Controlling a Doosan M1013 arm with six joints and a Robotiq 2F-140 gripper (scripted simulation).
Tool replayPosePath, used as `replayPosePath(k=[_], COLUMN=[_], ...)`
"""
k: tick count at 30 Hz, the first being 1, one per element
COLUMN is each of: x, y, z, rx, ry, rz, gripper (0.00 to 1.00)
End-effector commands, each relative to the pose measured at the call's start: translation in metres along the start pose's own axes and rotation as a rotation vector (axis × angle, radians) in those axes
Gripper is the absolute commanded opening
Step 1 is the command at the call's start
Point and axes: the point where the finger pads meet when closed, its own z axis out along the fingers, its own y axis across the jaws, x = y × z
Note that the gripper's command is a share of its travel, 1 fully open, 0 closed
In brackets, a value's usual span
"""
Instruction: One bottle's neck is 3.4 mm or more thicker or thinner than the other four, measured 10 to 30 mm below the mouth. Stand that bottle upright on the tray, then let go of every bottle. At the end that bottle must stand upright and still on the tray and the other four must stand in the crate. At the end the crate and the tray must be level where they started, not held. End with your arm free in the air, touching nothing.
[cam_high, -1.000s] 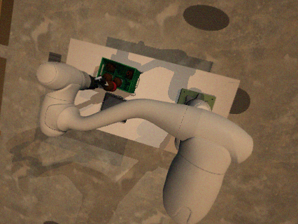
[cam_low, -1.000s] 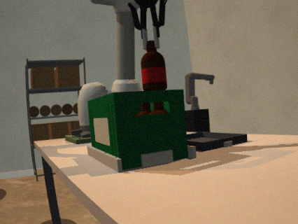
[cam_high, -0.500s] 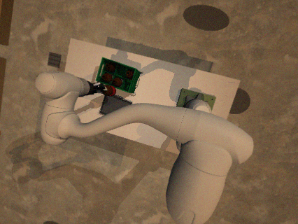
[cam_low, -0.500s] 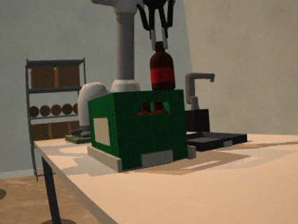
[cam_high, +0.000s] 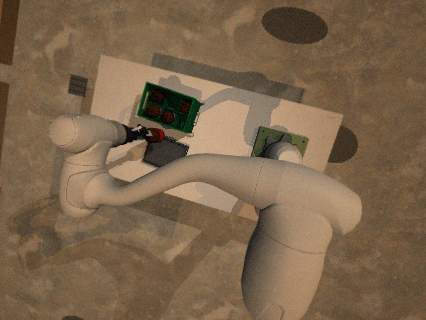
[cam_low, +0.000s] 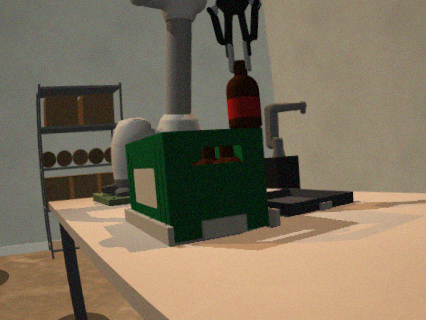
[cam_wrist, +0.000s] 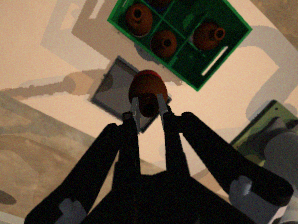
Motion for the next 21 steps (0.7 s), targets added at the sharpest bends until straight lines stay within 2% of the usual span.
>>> replayPosePath(k=[1,21], x=[-0.007,-0.036], y=[-0.006,-0.031], z=[0.000,0.000], rx=[0.000,0.000], ry=[0.000,0.000], rz=[0.000,0.000], gripper=[0.00,0.00])
